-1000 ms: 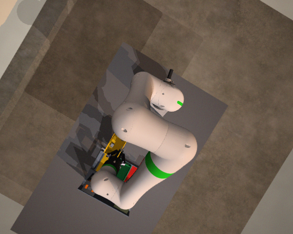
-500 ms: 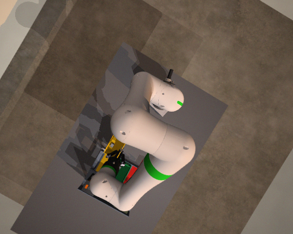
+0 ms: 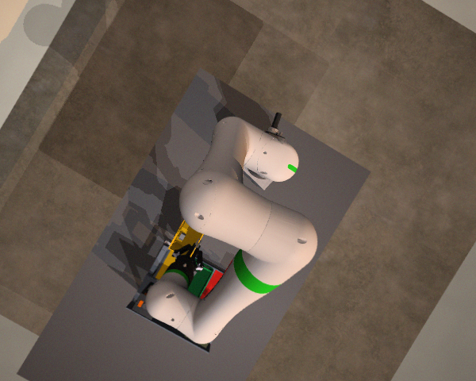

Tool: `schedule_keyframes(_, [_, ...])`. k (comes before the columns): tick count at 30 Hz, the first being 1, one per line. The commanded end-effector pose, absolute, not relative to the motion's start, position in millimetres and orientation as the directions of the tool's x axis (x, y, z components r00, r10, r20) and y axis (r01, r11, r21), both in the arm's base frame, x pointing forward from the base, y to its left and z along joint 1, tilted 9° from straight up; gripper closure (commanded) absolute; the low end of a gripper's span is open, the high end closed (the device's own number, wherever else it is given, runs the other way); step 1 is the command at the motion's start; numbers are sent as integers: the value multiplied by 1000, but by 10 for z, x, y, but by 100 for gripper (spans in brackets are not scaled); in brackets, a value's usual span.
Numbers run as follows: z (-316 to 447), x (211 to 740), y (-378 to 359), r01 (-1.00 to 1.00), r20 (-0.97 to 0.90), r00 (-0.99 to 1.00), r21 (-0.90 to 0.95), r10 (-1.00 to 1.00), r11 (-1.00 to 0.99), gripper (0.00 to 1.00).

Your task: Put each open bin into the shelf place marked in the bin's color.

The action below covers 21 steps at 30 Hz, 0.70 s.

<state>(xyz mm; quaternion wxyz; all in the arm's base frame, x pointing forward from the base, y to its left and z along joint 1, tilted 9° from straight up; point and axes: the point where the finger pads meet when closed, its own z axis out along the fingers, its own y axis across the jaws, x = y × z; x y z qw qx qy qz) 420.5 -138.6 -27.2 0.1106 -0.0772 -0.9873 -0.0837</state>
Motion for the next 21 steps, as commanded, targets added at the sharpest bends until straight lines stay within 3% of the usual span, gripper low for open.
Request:
schedule_keyframes(1, [-270, 4207, -1387, 171, 231, -964, 148, 134, 974, 100])
schedule_keyframes(21, [-269, 4243, -1394, 171, 231, -964, 148, 134, 974, 100])
